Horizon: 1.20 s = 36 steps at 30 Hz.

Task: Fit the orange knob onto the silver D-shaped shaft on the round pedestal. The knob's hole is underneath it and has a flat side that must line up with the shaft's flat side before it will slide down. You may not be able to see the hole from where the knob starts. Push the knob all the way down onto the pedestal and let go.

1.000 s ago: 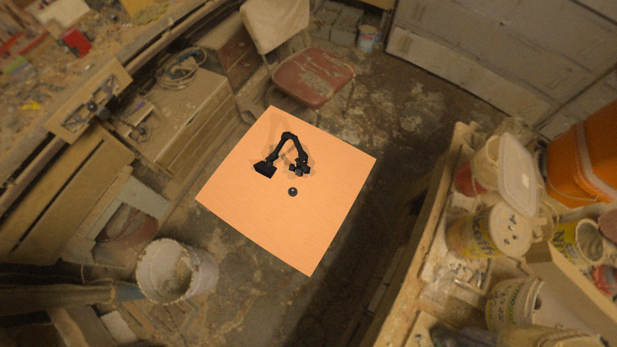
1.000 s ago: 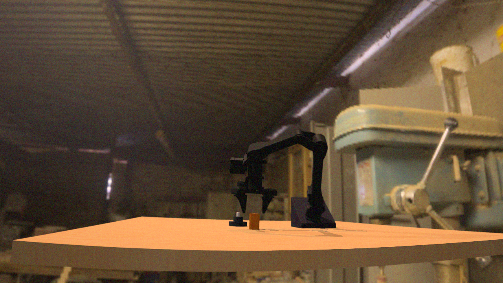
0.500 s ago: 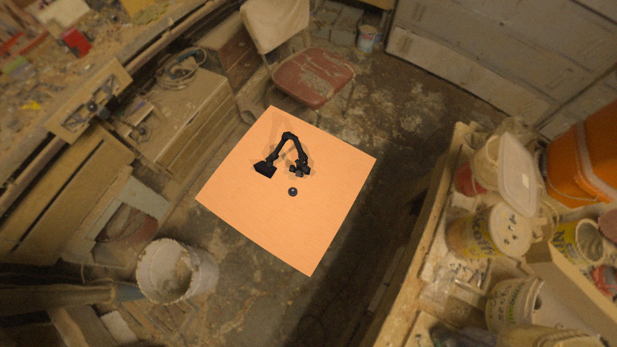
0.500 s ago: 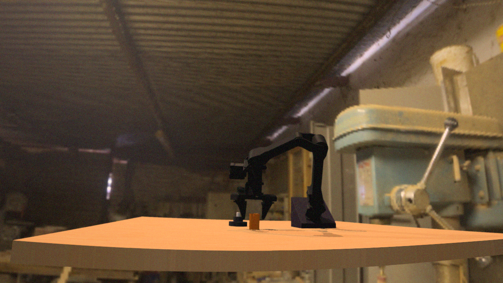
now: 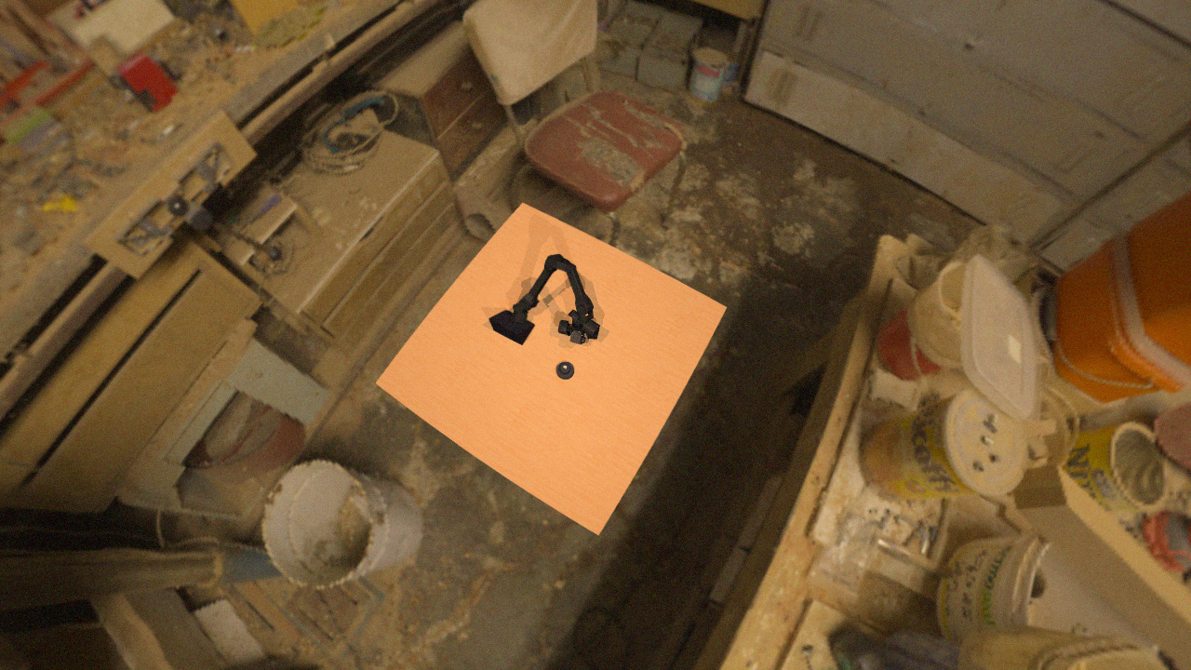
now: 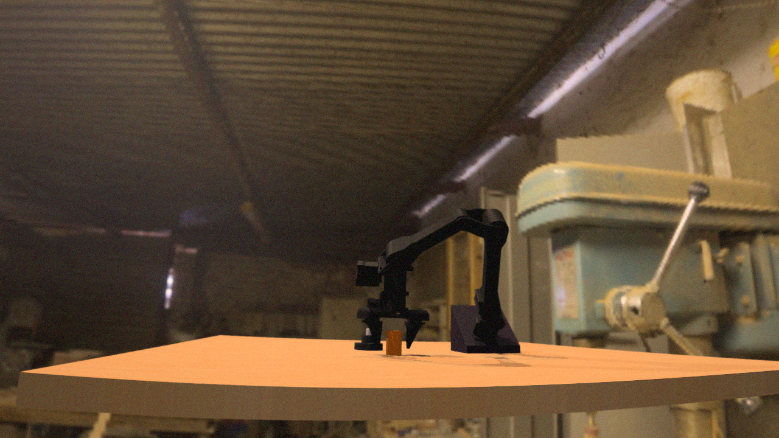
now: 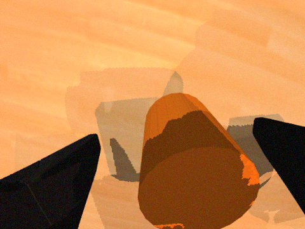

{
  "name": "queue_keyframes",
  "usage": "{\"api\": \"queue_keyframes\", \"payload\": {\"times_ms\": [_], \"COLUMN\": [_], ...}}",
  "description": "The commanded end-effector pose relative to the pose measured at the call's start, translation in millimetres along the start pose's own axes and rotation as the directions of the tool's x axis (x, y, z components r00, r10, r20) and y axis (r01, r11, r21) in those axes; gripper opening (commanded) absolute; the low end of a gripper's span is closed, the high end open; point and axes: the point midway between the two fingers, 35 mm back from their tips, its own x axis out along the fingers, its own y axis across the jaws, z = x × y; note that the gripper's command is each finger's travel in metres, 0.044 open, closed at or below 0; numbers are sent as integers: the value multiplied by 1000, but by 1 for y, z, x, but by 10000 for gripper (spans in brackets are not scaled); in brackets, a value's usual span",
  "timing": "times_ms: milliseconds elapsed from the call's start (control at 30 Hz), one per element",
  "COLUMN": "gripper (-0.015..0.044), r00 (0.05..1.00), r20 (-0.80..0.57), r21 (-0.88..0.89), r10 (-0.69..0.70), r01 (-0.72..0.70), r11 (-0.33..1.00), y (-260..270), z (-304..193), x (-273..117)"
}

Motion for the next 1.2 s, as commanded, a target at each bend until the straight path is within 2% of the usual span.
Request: {"api": "queue_keyframes", "payload": {"times_ms": [0,33,367,533,733,1167], "gripper": [440,440,177,144,0,0], "r00": [1000,1000,1000,1000,999,998], "r20": [-8,-8,-8,-8,8,29], "r21": [9,9,9,9,26,37], "r10": [-3,-3,-3,-3,31,48], "r01": [3,3,3,3,-31,-49], "r11": [1000,1000,1000,1000,999,998], "y": [-2,-2,-2,-2,2,8], "z": [-1,-1,-1,-1,4,13], "x": [6,6,6,6,-3,-36]}}
